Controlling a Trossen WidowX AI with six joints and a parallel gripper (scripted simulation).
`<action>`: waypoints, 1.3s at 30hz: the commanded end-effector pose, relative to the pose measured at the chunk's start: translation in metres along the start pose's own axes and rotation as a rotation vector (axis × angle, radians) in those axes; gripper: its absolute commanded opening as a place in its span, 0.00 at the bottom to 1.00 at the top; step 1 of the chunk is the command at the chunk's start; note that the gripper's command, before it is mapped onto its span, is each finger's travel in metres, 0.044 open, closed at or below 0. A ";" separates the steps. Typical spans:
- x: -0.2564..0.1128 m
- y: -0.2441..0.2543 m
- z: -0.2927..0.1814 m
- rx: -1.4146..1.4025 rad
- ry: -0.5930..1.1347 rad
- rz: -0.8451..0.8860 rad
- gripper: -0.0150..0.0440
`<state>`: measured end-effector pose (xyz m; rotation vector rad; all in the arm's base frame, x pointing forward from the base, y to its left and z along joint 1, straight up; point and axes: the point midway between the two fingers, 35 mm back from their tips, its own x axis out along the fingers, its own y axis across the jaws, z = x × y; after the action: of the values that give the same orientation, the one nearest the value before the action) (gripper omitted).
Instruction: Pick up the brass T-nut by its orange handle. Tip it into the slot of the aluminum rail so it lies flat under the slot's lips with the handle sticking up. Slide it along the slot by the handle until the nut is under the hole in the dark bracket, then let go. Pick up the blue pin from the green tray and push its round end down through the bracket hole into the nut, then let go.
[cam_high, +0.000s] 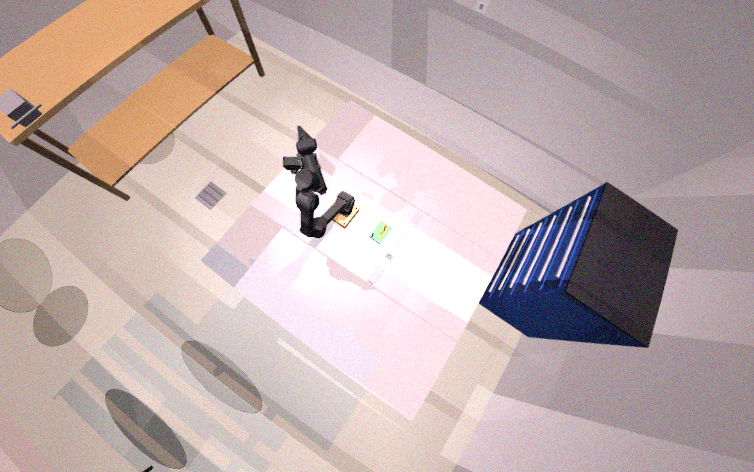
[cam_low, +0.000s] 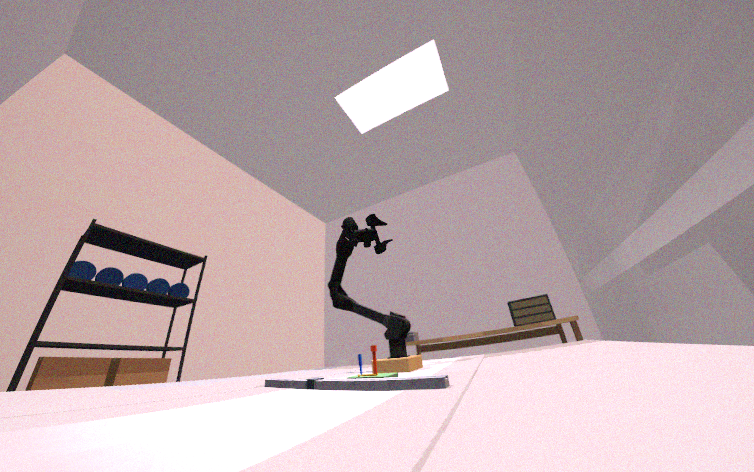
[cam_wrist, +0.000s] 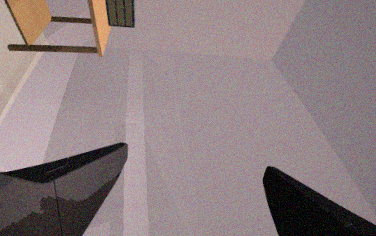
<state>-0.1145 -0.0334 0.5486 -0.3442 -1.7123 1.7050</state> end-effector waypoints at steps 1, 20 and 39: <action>0.003 0.001 -0.004 0.022 0.015 0.003 0.98; -0.053 0.119 -0.344 1.699 1.391 -0.811 1.00; -0.322 0.284 -0.307 0.939 1.617 -3.699 1.00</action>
<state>0.2406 0.0821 0.1935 -2.5011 -3.3787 2.0130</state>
